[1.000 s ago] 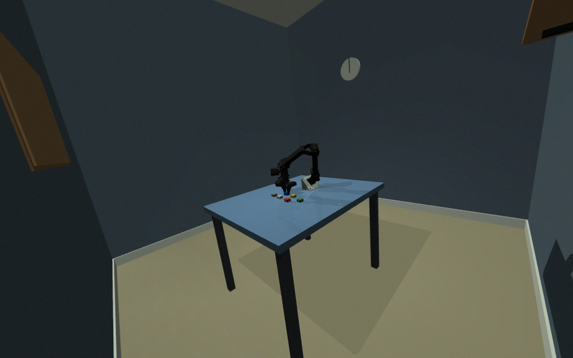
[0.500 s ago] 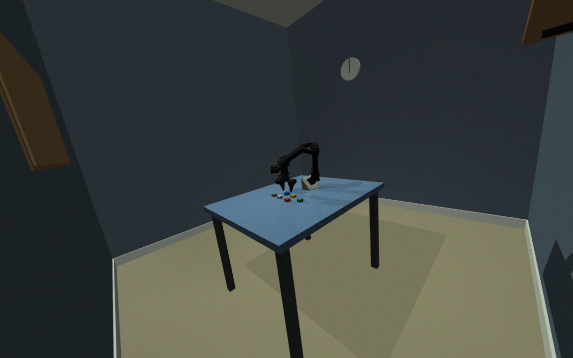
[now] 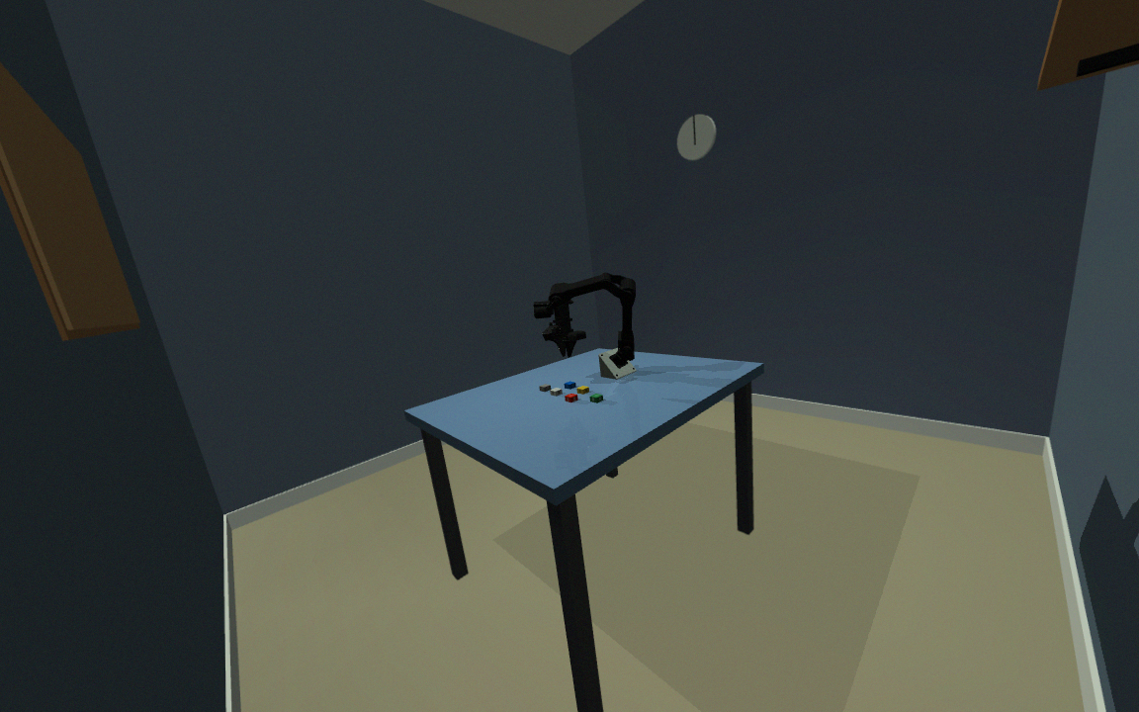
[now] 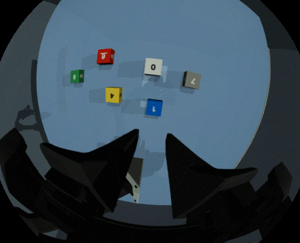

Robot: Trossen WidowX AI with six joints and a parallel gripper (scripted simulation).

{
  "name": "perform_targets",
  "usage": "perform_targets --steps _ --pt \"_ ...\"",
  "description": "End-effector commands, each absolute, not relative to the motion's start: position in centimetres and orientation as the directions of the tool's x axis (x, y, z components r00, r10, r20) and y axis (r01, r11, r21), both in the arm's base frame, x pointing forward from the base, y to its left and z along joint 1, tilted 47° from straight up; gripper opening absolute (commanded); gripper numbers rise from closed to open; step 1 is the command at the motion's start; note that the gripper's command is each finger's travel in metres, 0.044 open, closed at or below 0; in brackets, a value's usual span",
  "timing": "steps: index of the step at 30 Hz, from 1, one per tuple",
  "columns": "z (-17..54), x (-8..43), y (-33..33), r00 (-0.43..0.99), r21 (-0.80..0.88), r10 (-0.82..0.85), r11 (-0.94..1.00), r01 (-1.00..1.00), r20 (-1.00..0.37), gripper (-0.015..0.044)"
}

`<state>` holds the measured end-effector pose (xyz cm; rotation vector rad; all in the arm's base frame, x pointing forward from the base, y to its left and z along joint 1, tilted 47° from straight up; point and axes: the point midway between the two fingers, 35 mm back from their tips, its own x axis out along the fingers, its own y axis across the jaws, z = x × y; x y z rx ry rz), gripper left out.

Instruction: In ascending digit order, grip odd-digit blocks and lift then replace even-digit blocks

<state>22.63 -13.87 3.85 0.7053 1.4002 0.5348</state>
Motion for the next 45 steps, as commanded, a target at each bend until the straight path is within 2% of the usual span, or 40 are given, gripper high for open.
perform_targets --steps 1,7,12,19,26,30,45 --pt "4.0 22.6 -13.9 0.096 0.721 0.715 0.69 0.06 -0.692 0.012" --pt "4.8 23.0 -13.2 0.096 0.721 0.715 0.69 0.061 -0.693 0.012" --pt "9.9 24.6 -8.5 0.096 0.724 0.718 0.687 0.06 -0.689 0.012" --pt "10.1 24.6 -8.3 0.096 0.725 0.718 0.687 0.06 -0.689 0.012" --pt "5.1 25.4 -3.1 0.098 0.725 0.719 0.686 0.059 -0.688 0.0304" --pt "4.5 25.4 -2.4 0.098 0.726 0.72 0.685 0.059 -0.687 0.04" --pt "3.1 25.7 -0.9 0.098 0.726 0.72 0.685 0.059 -0.687 0.04"
